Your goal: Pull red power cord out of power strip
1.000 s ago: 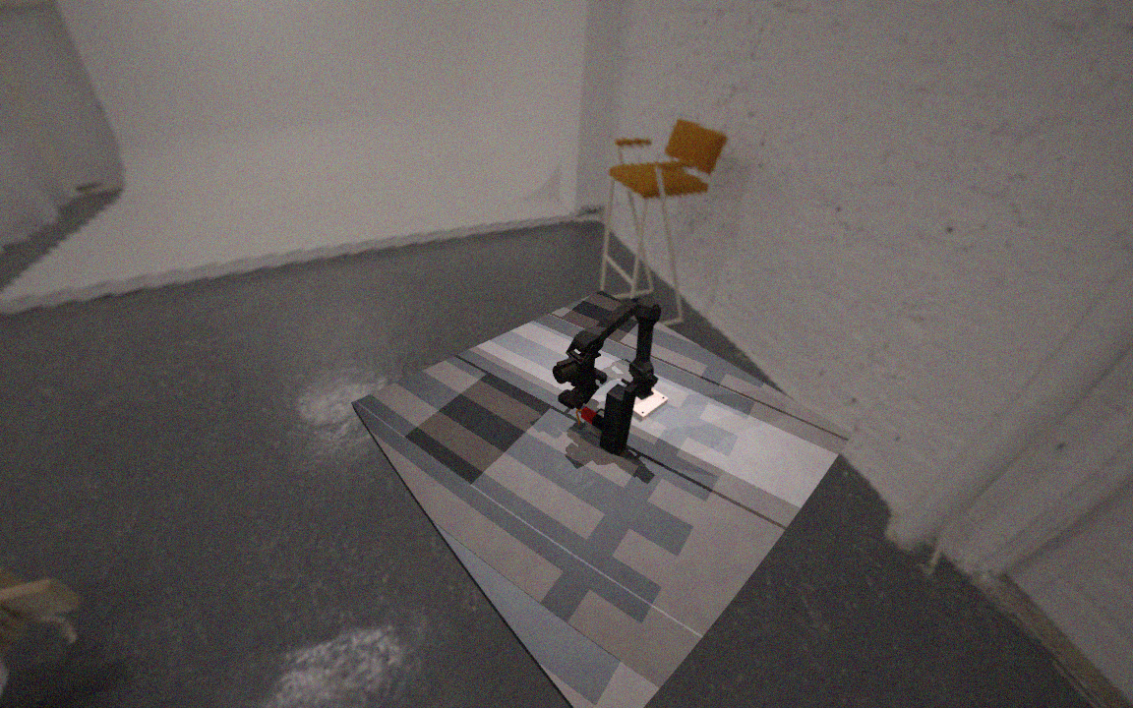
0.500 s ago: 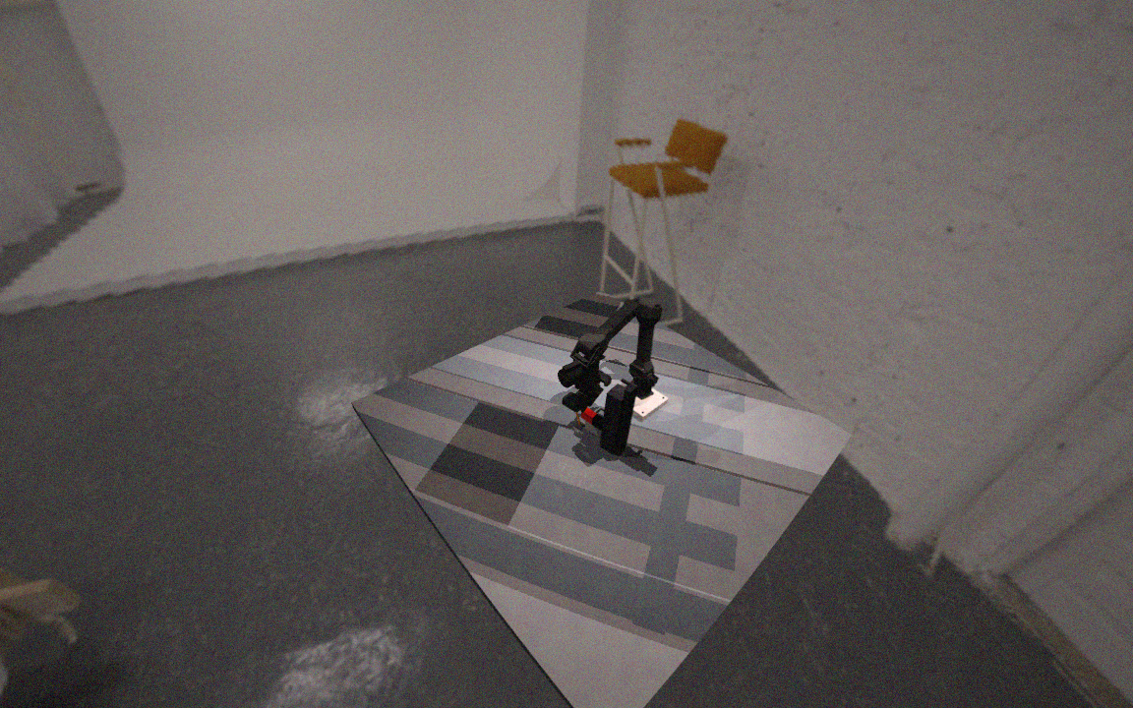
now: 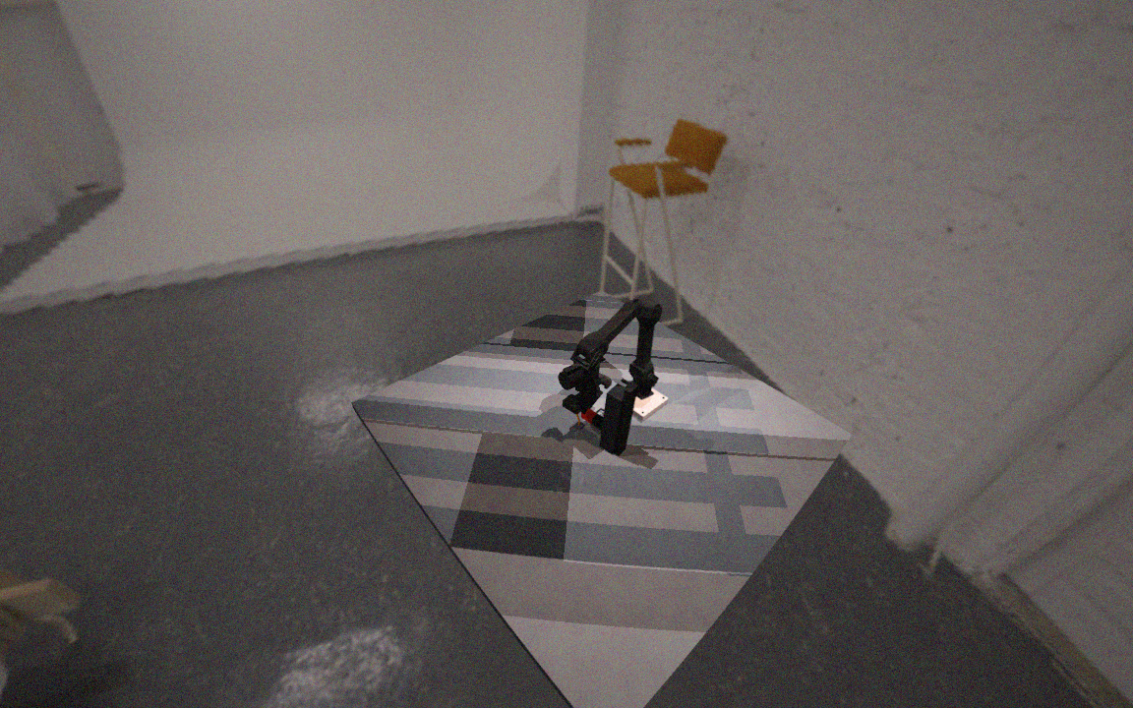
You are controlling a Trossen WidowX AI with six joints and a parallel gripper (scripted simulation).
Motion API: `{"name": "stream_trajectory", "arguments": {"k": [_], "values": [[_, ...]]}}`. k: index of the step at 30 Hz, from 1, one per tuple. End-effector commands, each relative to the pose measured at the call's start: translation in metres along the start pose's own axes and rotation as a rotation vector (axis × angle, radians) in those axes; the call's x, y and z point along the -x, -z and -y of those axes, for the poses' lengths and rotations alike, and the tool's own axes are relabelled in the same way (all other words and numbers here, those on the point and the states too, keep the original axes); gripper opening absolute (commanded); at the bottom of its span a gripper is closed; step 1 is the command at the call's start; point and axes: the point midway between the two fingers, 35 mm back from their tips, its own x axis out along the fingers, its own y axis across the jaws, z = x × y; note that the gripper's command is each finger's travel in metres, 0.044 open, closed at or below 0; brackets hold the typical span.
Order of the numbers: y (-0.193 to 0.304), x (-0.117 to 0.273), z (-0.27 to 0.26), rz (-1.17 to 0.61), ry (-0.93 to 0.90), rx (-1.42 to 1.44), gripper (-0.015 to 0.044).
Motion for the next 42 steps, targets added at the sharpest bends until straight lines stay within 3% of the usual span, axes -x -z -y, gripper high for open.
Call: {"name": "stream_trajectory", "arguments": {"k": [1,8,25,38,42], "values": [[0.000,0.000,0.000,0.000,0.000,0.000,0.0048],[0.000,0.000,0.000,0.000,0.000,0.000,0.0002],[-0.023,0.000,-0.002,0.003,0.000,-0.001,0.0000],[-0.017,0.001,-0.001,0.006,0.003,-0.003,0.0341],[-0.037,0.006,-0.003,0.007,0.003,-0.003,0.0440]]}}
